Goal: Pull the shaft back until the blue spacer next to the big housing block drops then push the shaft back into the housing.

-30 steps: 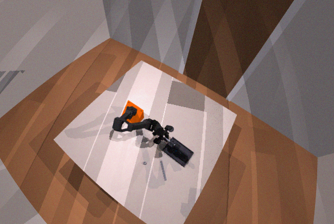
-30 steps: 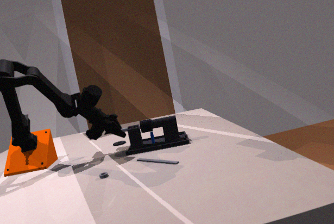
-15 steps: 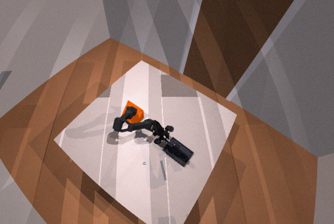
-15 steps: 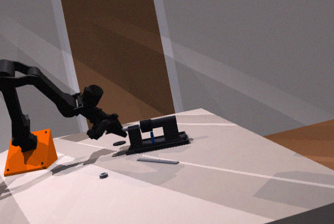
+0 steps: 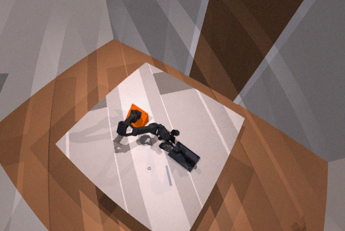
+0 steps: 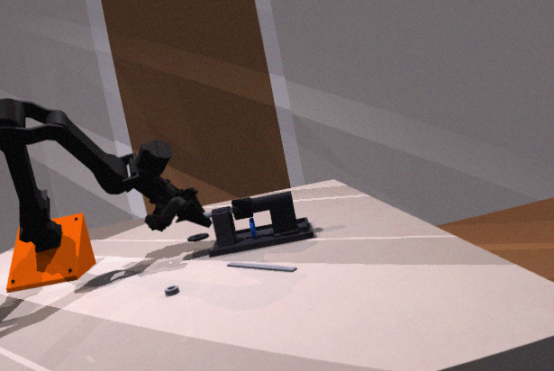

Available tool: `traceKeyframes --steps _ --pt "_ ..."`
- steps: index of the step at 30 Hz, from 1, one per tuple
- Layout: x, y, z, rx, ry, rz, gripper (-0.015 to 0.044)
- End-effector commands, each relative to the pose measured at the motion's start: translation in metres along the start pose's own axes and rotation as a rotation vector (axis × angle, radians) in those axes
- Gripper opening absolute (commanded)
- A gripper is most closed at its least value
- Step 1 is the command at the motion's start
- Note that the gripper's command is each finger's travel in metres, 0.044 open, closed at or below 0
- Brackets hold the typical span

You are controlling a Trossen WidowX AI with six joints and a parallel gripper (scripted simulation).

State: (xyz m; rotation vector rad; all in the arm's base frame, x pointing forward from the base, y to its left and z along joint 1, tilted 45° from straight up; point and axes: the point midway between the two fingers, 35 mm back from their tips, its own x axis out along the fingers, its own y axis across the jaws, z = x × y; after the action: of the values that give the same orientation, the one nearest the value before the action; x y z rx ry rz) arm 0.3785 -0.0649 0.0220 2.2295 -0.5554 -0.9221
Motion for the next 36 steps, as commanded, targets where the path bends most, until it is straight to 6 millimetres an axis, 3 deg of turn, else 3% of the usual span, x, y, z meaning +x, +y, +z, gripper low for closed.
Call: traceKeyframes --steps 1,36 --pt "0.0011 0.0006 -0.0050 0.002 0.011 0.000 0.0000" --pt "0.0017 0.0005 -0.0046 0.002 0.009 0.000 0.0000"
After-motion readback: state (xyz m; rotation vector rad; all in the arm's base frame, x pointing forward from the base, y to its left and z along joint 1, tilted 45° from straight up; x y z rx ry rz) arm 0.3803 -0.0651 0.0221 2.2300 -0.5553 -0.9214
